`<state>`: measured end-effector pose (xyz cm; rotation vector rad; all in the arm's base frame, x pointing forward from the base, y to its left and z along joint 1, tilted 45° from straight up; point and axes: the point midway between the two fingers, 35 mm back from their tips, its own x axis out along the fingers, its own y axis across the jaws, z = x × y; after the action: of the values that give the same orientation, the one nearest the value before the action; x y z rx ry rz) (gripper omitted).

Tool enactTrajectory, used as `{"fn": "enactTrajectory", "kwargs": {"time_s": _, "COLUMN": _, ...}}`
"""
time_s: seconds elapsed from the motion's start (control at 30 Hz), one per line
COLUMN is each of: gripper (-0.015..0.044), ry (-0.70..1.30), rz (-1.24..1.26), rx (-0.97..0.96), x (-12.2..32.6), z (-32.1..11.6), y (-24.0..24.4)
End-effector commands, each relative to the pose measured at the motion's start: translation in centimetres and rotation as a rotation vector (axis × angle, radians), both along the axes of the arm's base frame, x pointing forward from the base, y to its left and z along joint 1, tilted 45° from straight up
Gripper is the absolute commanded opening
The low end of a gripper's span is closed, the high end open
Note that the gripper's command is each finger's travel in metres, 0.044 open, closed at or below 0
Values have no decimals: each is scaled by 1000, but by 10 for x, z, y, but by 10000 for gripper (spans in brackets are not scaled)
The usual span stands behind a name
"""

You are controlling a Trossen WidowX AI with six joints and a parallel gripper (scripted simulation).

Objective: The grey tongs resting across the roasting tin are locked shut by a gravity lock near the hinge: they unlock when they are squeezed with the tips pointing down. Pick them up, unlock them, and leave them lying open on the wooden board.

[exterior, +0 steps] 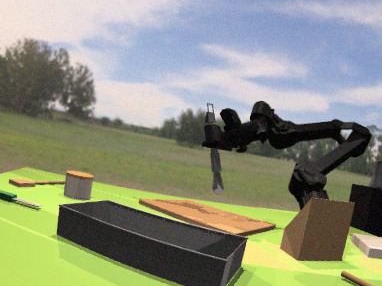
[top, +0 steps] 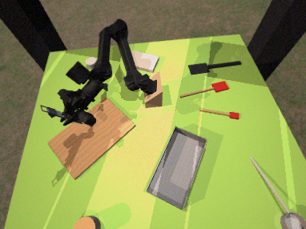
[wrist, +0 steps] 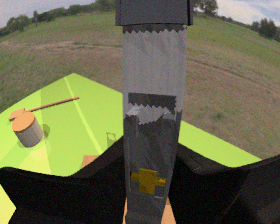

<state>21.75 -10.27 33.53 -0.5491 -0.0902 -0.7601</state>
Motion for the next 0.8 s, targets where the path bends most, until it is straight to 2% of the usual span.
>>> {"fn": "enactTrajectory", "kwargs": {"time_s": 0.0, "gripper": -150, "ry": -2, "rz": 6, "rx": -8, "x": 0, "z": 1, "y": 1}}
{"fn": "enactTrajectory", "kwargs": {"time_s": 0.3, "gripper": -150, "ry": 7, "rz": 7, "rx": 2, "x": 2, "z": 2, "y": 1}}
{"fn": "enactTrajectory", "kwargs": {"time_s": 0.77, "gripper": -150, "ry": 138, "rz": 3, "rx": 145, "x": 27, "z": 3, "y": -7}}
